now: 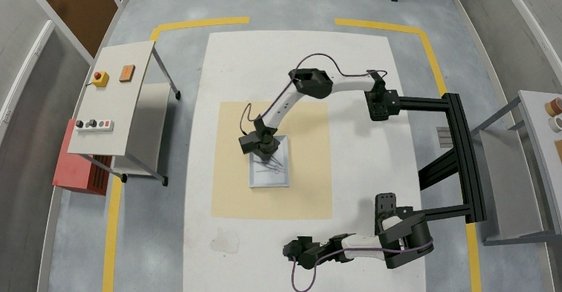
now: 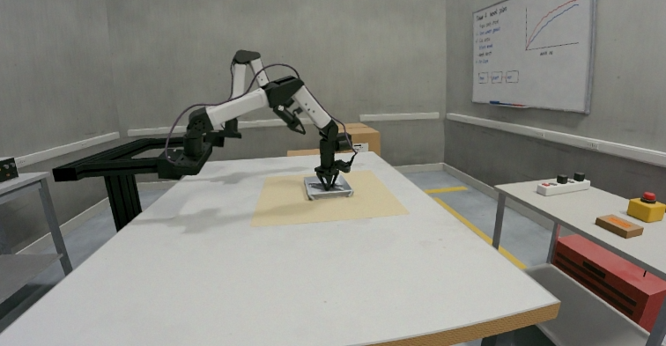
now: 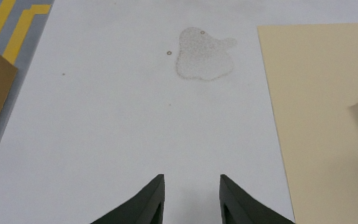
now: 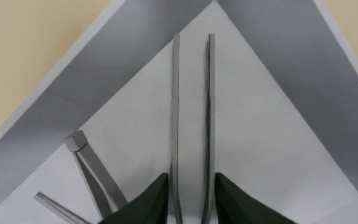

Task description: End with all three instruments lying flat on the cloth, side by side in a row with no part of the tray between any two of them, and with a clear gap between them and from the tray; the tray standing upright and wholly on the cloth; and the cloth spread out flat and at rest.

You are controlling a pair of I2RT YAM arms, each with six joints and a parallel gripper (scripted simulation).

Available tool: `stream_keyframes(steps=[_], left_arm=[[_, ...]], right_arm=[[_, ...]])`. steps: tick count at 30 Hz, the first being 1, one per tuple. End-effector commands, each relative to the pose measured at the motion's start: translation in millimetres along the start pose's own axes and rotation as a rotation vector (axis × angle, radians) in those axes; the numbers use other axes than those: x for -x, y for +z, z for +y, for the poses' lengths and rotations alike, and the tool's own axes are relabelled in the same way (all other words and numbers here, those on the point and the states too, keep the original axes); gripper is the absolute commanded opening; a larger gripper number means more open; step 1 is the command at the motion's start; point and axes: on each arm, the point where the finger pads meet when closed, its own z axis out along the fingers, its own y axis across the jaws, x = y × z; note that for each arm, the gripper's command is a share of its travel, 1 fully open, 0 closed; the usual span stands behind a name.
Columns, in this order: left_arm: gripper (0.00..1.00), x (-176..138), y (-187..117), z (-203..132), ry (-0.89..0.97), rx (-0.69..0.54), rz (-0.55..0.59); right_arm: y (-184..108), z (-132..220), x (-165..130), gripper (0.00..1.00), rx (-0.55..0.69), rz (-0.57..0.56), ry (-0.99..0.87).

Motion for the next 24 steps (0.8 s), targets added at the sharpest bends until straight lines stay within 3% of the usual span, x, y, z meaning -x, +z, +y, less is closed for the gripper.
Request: stream_keyframes(steps=[1,16,19,24], left_arm=[[0.33,5.4,-0.7,-0.1,0.002,0.0,-0.015],[0.33,5.4,-0.7,-0.1,0.002,0.0,-0.015],[0.33,5.4,-0.7,-0.1,0.002,0.0,-0.015],[0.33,5.4,-0.7,-0.1,0.002,0.0,-0.015]], right_arm=[[8.7,-3.5,-5.1,0.0,-0.023,0.01,-0.012],[9.8,-6.6,-11.6,0.0,-0.035,0.018,-0.015],[-14.5,4.0,-6.2,0.0,0.001,-0.004,-0.01],[-24.0,8.4,-3.5,0.0,0.017,-0.009,-0.008]])
